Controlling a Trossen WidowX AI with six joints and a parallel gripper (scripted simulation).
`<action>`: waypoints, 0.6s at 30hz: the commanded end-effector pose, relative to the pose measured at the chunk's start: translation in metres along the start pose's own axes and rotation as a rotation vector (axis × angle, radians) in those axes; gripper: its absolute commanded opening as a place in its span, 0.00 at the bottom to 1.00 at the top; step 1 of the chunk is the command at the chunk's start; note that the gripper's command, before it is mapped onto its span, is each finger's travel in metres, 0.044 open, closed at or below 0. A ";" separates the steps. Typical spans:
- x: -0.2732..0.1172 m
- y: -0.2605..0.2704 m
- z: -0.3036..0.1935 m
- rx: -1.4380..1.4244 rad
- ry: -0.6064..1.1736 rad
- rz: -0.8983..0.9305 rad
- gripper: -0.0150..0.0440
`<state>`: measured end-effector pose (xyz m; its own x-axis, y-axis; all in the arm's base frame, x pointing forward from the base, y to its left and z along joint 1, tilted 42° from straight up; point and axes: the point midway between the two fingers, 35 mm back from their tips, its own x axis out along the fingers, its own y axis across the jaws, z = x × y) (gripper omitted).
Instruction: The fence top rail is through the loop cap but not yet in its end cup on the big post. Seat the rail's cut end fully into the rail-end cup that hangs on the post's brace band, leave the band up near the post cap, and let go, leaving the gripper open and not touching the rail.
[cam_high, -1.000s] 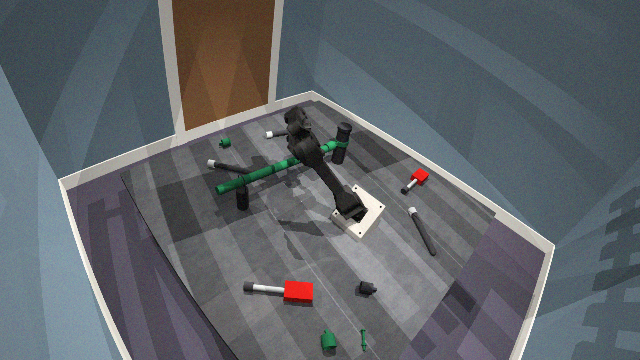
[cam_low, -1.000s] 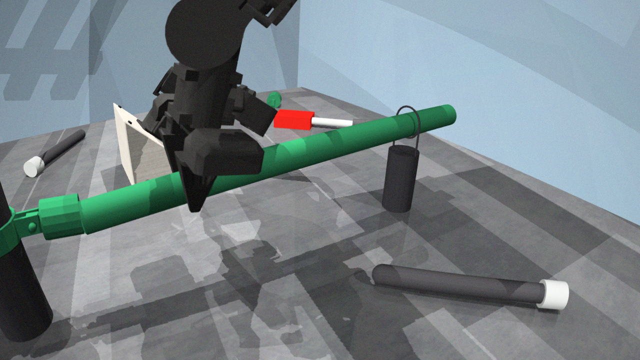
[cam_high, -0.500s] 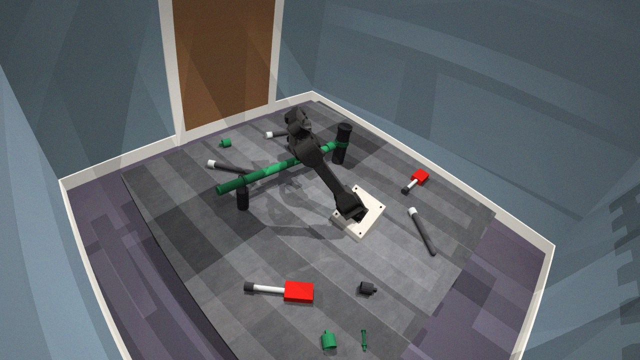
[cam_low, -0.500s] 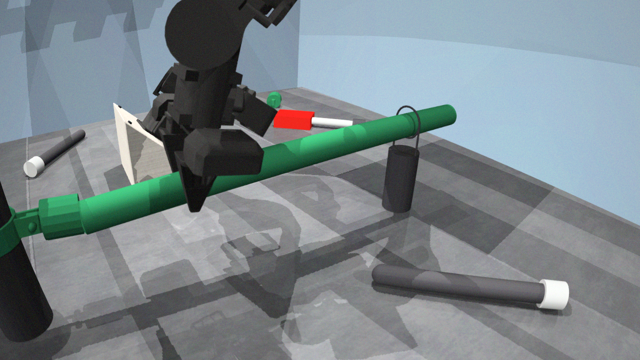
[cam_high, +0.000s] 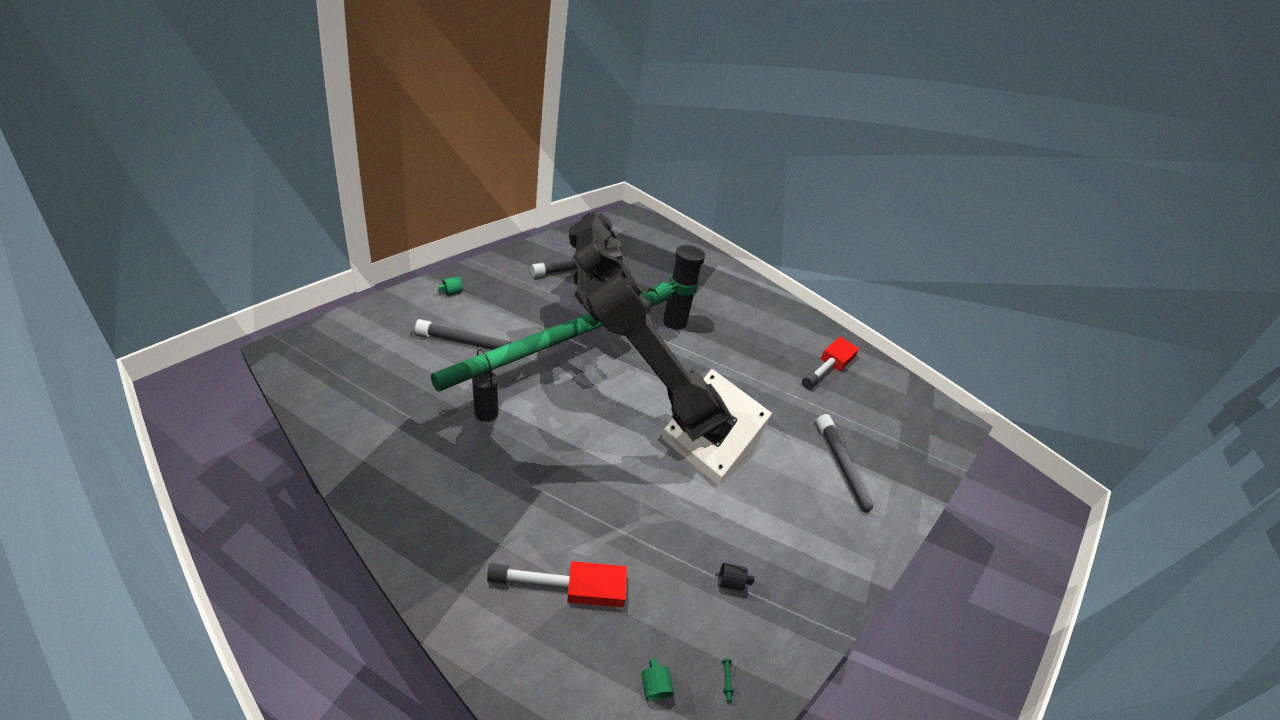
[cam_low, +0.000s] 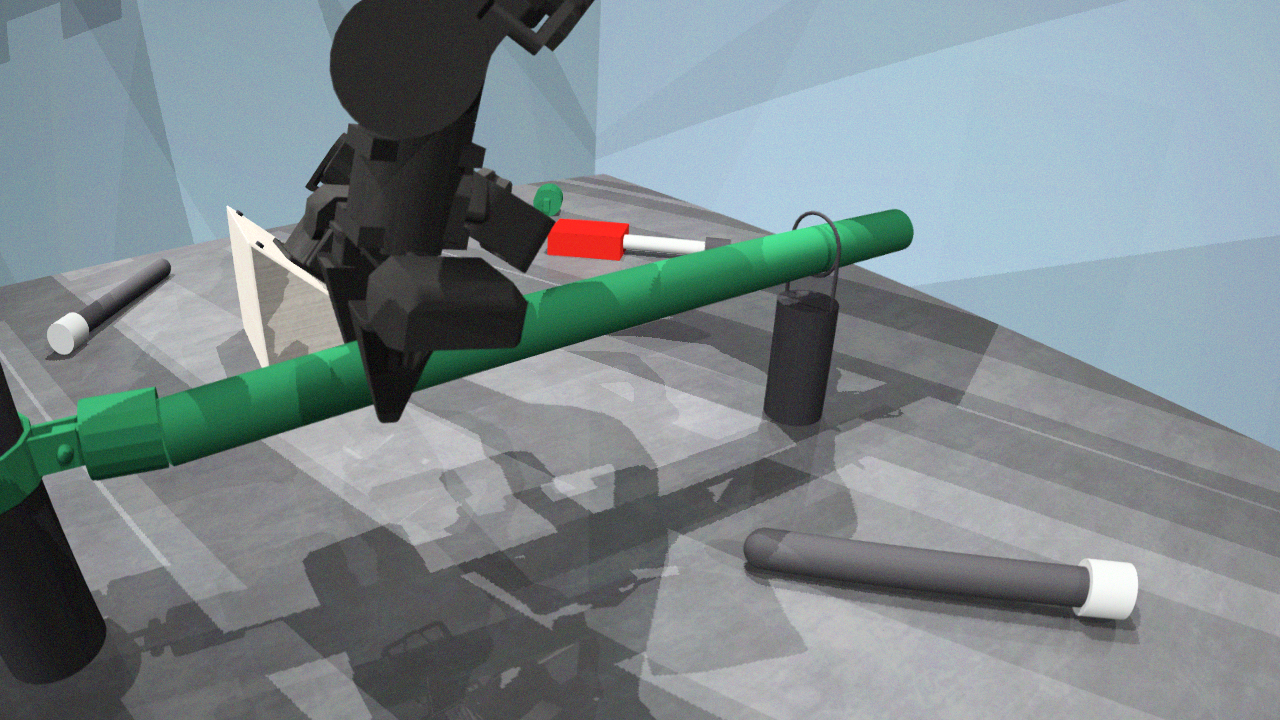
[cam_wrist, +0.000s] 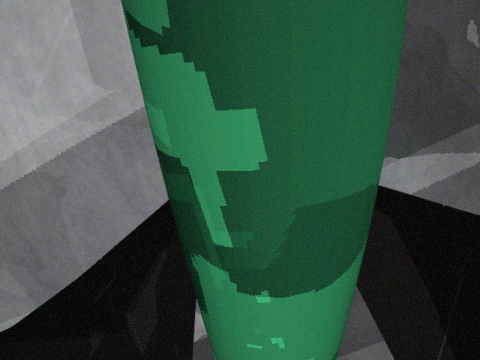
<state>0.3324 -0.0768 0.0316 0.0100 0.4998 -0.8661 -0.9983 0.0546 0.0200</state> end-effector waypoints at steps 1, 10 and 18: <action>-0.004 -0.001 -0.003 -0.002 0.010 -0.007 0.25; -0.005 -0.001 -0.004 -0.002 0.012 -0.007 0.25; -0.006 -0.001 -0.006 -0.002 0.013 -0.007 0.25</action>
<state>0.3327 -0.0786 0.0330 0.0093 0.4976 -0.8673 -0.9984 0.0531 0.0198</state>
